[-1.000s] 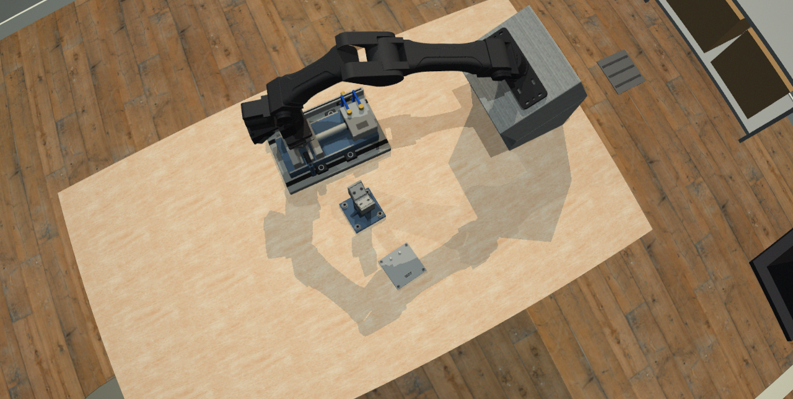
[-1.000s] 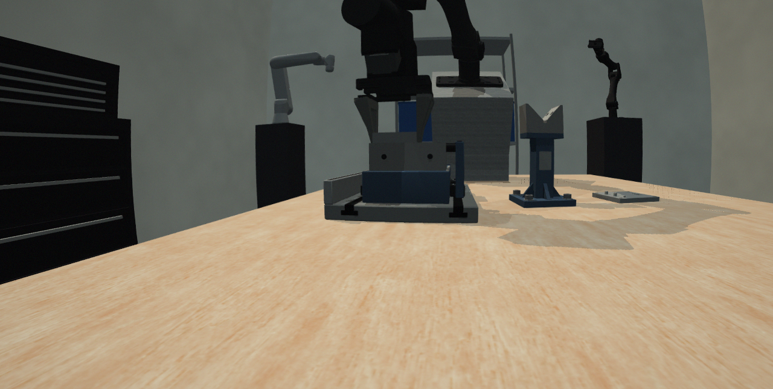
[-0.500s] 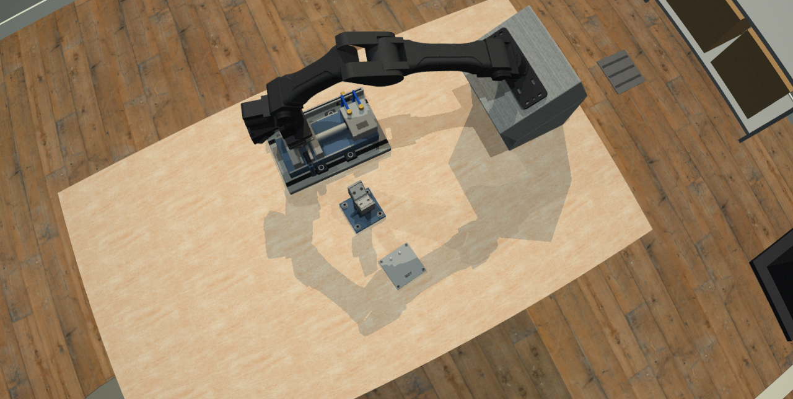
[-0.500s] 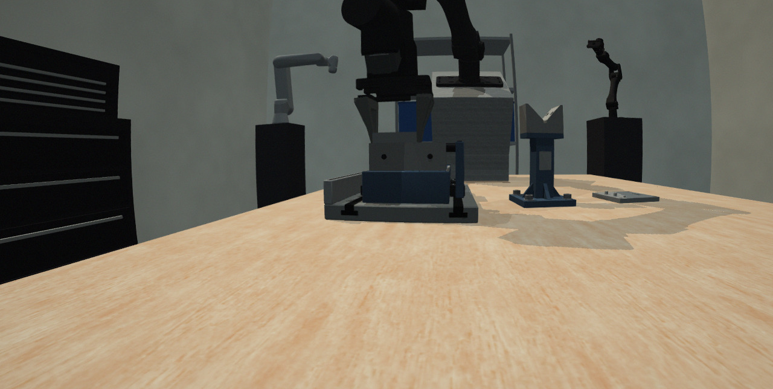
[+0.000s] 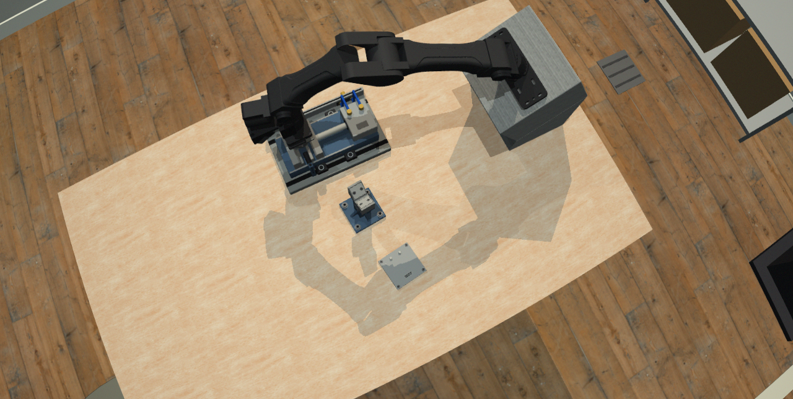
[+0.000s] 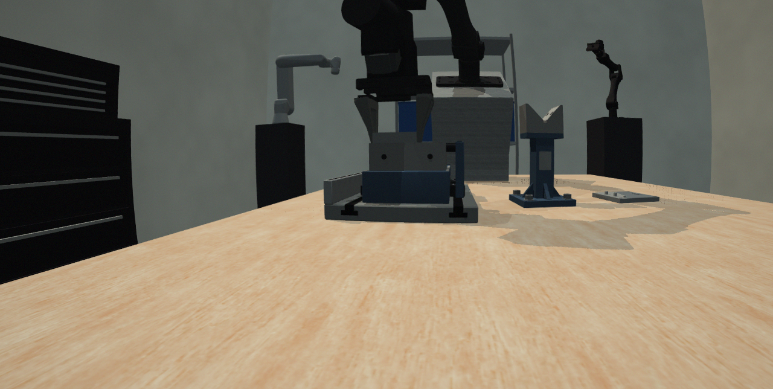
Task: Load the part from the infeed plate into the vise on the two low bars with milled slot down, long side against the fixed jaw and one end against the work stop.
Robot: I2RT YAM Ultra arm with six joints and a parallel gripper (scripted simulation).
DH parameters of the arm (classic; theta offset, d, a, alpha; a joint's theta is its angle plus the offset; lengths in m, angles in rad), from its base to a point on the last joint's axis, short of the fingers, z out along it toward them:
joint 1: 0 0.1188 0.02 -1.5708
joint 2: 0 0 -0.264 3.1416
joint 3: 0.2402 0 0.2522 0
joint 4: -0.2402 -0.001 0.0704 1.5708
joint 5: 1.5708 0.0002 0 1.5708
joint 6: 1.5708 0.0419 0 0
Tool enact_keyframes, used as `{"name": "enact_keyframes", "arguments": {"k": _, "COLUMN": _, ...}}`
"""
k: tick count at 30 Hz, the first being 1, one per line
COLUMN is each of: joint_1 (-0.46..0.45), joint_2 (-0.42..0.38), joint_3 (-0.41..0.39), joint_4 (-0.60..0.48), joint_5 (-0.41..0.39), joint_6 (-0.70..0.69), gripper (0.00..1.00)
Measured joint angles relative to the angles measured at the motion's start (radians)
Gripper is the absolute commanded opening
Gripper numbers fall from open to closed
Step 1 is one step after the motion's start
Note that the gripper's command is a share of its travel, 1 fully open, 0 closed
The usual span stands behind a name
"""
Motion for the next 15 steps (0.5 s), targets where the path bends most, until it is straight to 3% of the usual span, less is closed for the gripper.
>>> {"name": "enact_keyframes", "arguments": {"k": 4, "joint_1": 0.000, "joint_2": 0.000, "joint_3": 0.000, "joint_4": 0.000, "joint_5": 0.000, "joint_6": 0.000, "gripper": 0.00}}
{"name": "enact_keyframes", "arguments": {"k": 5, "joint_1": 0.000, "joint_2": 0.000, "joint_3": 0.000, "joint_4": 0.000, "joint_5": 0.000, "joint_6": 0.000, "gripper": 0.74}}
{"name": "enact_keyframes", "arguments": {"k": 15, "joint_1": 0.000, "joint_2": 0.000, "joint_3": 0.000, "joint_4": 0.008, "joint_5": 0.000, "joint_6": 0.000, "gripper": 0.74}}
